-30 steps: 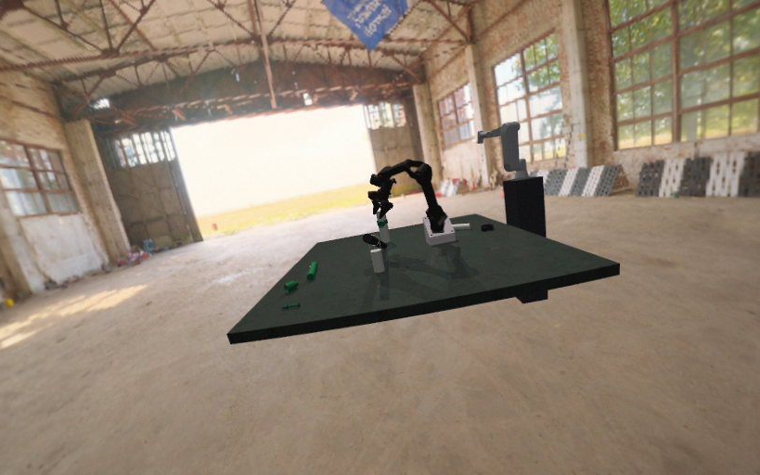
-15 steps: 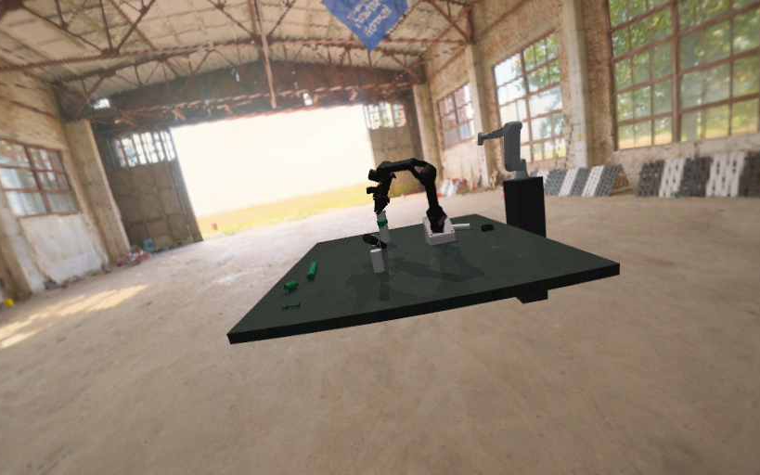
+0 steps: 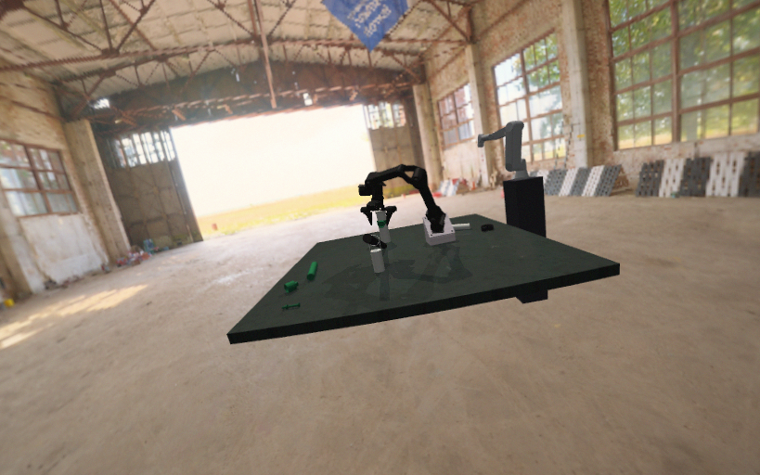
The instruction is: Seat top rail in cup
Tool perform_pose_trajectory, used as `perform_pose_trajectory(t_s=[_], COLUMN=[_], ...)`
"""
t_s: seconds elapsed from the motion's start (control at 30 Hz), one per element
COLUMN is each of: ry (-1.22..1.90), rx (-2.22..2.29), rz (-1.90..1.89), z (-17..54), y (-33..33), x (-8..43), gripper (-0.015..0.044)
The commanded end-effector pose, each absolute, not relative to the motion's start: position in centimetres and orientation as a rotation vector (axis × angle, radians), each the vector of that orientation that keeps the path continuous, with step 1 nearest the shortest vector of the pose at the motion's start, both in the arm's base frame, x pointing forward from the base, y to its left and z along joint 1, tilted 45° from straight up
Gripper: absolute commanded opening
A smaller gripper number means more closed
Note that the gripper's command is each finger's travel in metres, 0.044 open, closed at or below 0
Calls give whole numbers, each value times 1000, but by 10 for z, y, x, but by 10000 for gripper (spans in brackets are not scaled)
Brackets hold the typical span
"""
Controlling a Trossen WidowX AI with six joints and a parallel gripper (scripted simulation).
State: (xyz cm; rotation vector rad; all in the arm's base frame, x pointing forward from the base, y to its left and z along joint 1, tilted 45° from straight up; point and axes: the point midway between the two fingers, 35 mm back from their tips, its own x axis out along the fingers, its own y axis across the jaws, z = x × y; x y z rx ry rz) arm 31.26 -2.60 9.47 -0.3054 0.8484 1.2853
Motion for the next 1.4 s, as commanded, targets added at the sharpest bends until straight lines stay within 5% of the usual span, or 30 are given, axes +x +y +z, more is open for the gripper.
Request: perform_pose_trajectory(t_s=[0.0, 1.37], ry=[687, 686], rx=[-571, -571], rz=[1544, 1544], z=[86, 32], y=[-8, 45], x=[313, 307], gripper=[440, 440])
